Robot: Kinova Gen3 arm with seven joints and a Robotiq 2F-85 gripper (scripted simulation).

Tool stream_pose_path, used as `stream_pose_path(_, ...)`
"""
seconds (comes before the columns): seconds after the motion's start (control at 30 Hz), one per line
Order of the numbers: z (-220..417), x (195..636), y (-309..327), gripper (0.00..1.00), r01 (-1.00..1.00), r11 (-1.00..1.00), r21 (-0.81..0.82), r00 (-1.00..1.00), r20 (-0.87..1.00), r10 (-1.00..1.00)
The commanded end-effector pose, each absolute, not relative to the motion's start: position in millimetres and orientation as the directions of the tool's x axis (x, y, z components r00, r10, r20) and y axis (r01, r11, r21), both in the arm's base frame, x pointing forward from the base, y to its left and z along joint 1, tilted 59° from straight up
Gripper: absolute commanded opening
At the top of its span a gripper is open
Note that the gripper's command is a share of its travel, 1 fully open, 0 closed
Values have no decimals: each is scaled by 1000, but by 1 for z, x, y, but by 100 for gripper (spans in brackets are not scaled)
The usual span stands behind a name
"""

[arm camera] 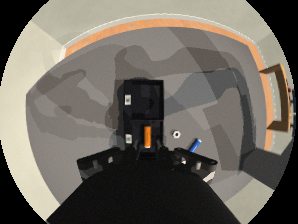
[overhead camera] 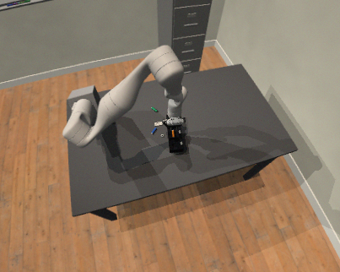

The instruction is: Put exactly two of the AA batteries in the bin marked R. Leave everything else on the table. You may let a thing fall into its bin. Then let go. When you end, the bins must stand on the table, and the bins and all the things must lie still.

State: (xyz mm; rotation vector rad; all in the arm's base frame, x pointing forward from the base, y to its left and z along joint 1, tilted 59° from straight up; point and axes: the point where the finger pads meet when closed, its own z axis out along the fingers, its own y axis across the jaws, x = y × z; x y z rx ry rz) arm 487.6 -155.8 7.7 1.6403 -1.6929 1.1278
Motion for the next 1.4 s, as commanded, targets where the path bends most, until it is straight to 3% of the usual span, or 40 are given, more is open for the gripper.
stream_pose_path(0.0, 9, 489, -154, 29, -975, -84, -204, -127, 832, -541)
stream_pose_path(0.07, 9, 489, -154, 29, -975, -84, -204, -127, 832, -541)
stream_pose_path(0.33, -46, 466, -122, 29, -949, -288, 127, 254, 848, -465)
stream_pose_path(0.67, -100, 442, -94, 29, -782, -440, 442, 597, 735, -322)
stream_pose_path(1.07, -182, 404, -46, 29, -791, -433, 433, 586, 740, -330)
stream_pose_path(1.37, -182, 403, -48, 29, -791, -431, 434, 586, 742, -327)
